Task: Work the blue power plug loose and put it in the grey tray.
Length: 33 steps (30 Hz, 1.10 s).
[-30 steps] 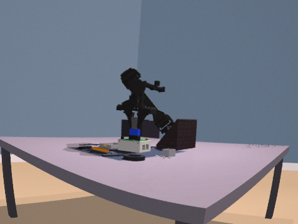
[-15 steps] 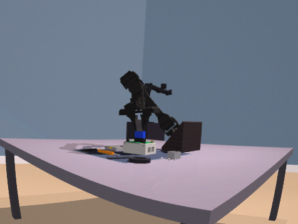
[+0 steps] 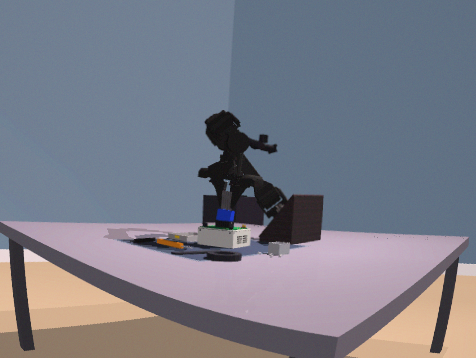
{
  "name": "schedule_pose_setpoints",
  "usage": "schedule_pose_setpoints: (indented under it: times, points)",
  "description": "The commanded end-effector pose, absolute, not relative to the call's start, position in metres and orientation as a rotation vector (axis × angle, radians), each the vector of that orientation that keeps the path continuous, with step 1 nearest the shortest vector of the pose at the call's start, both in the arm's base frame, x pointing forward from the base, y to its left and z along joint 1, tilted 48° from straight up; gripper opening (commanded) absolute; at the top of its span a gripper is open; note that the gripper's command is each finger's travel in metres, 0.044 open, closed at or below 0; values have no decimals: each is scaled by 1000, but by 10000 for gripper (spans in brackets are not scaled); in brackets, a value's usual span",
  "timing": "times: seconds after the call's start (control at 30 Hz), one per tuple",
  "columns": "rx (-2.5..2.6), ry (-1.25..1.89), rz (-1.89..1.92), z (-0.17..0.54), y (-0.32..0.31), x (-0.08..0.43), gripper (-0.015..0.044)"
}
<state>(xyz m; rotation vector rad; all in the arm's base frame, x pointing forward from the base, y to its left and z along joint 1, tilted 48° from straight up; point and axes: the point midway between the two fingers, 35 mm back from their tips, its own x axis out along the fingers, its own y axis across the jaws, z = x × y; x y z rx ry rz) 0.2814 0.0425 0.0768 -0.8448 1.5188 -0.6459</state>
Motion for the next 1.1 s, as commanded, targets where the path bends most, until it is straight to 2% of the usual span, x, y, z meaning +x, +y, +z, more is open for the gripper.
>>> schedule_pose_setpoints:
  times: [0.0,0.4,0.83,1.07]
  points:
    - [-803,1521,-586,87,51,283,0]
    - [-668,1571,-462,106,50,285,0]
    - [-904,1324,-591,110,87,282,0]
    - [-809,1373,-487,128,90,284,0]
